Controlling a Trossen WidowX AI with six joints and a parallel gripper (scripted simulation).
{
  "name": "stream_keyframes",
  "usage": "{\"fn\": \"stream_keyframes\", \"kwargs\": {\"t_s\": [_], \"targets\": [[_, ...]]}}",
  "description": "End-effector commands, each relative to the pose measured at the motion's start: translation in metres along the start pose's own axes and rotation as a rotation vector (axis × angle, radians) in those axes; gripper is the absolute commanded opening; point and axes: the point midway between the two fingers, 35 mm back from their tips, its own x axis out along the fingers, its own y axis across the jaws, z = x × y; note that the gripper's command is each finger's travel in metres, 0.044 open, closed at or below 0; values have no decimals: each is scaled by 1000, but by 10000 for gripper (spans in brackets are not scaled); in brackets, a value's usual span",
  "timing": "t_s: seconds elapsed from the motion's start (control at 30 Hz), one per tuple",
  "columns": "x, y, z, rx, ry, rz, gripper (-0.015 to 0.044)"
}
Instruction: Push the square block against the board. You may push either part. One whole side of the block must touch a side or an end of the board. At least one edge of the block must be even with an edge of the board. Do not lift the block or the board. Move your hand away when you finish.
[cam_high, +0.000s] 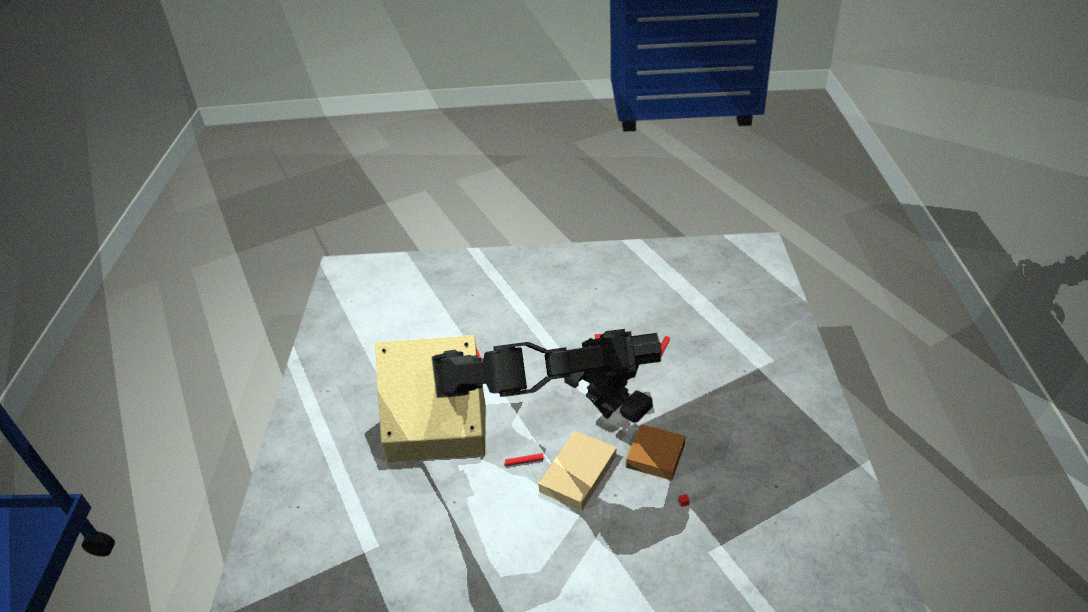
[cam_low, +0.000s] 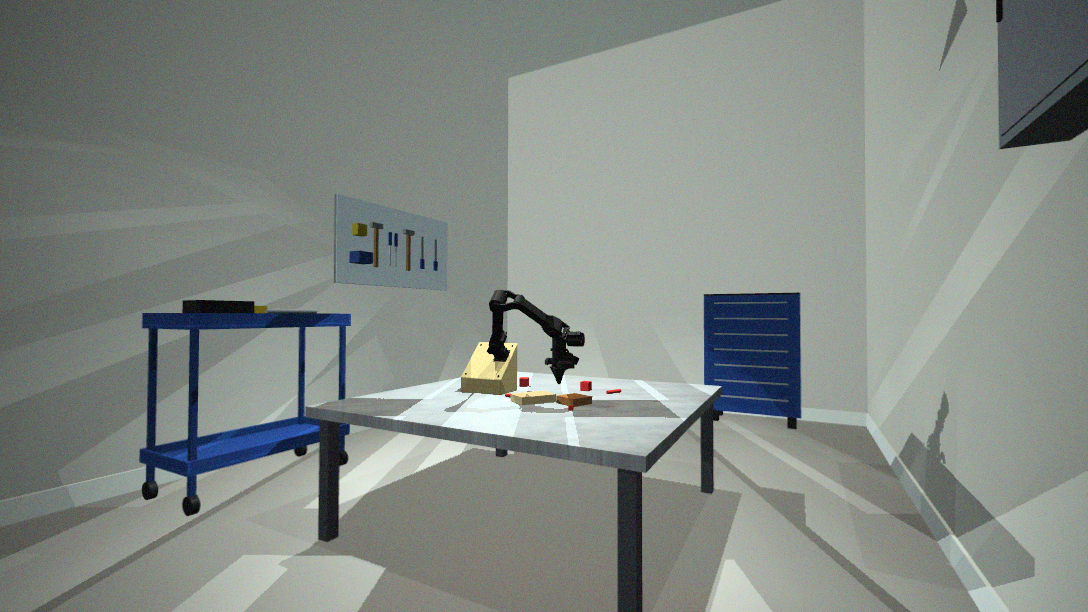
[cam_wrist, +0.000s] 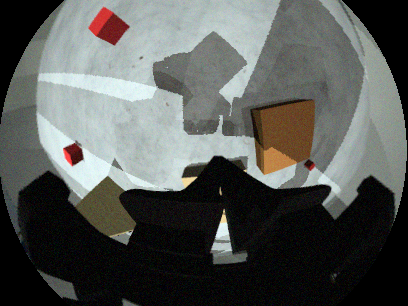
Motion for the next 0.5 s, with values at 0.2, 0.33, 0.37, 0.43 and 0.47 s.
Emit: {"fn": "stream_keyframes", "kwargs": {"t_s": [0.2, 0.33, 0.37, 0.43, 0.47], "targets": [[4, -13, -26, 329, 2, 27, 0], [5, -18, -36, 462, 5, 35, 0], [5, -19, -38, 496, 5, 36, 0], [5, -22, -42, 565, 5, 37, 0], [5, -23, -45, 600, 5, 38, 0]]}}
